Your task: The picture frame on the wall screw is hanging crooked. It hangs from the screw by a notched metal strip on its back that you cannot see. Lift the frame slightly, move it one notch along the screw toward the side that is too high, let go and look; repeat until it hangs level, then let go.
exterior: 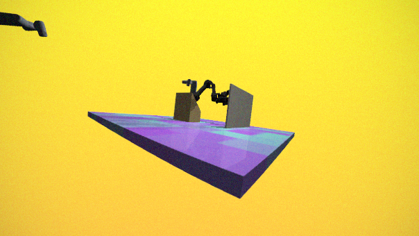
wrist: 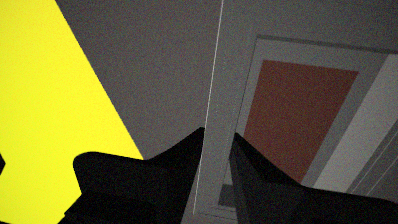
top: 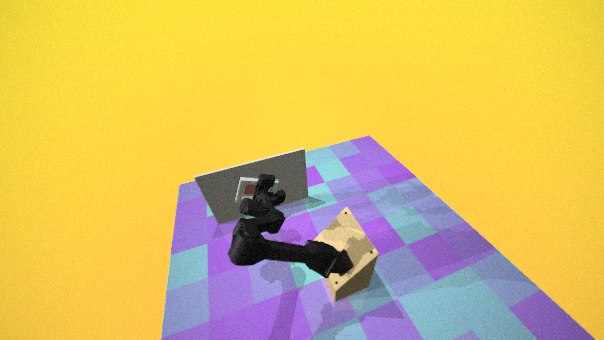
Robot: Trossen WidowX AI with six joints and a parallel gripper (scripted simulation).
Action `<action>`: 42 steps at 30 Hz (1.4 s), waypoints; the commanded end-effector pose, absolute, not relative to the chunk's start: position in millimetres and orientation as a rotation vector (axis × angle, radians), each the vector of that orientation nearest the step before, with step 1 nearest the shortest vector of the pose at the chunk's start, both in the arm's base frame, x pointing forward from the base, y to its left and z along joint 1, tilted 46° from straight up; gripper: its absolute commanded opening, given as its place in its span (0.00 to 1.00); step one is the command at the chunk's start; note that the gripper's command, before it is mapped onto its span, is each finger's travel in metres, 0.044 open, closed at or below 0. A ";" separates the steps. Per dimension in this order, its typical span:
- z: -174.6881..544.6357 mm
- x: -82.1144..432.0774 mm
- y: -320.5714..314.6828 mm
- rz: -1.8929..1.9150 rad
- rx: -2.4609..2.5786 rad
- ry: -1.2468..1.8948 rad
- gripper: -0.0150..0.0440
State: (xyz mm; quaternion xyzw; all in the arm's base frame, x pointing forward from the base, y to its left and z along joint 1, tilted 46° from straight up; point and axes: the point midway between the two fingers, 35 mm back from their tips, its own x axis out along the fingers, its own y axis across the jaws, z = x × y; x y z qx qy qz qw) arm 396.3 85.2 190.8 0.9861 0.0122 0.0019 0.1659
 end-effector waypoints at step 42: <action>190.8 396.3 88.0 0.009 2.689 0.026 0.25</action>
